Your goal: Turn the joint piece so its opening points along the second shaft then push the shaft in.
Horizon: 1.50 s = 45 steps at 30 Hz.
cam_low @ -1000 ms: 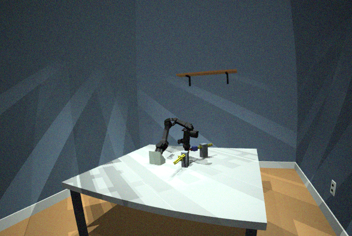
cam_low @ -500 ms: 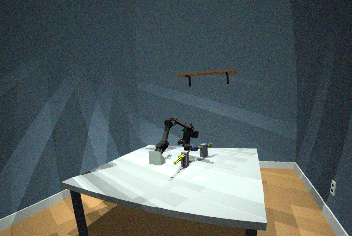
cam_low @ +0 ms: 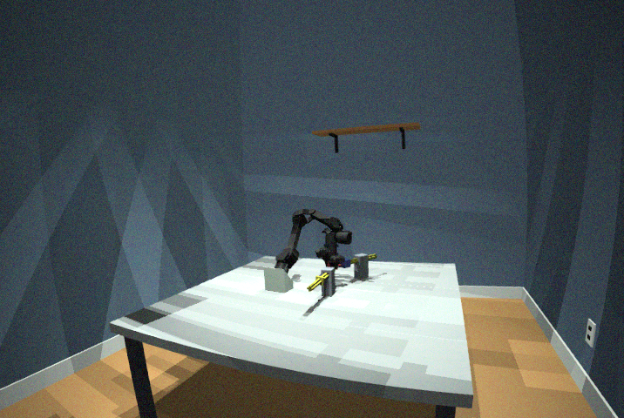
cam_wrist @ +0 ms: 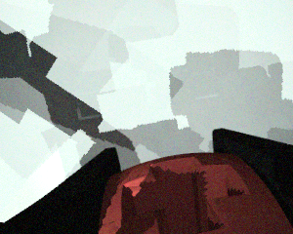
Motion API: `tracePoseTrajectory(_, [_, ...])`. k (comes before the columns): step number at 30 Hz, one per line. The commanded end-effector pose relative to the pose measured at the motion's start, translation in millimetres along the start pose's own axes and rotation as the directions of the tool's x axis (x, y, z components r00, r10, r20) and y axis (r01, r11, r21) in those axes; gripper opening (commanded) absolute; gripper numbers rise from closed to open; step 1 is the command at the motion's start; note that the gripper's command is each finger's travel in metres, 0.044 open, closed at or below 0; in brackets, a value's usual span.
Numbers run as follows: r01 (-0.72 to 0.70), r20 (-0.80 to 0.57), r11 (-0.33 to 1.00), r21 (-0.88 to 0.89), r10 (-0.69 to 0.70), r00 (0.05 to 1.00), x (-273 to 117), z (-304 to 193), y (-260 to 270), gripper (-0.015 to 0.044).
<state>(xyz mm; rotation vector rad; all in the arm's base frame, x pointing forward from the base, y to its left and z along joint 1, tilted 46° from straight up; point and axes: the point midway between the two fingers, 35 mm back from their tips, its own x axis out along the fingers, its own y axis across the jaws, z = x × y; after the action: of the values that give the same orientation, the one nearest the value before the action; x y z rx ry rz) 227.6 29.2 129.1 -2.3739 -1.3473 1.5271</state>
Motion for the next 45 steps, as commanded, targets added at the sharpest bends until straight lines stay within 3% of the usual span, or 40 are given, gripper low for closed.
tracePoseTrajectory(1, [-0.005, -0.007, 0.997, -0.072, 0.004, 1.0, 0, 0, 4, 0.0])
tracePoseTrajectory(33, [-0.041, -0.054, 0.8, -0.598, 0.011, 0.999, 2, -10, 29, 0.0])
tracePoseTrajectory(45, [-0.048, -0.065, 0.711, -0.702, 0.003, 0.998, 2, -15, 34, 0.0])
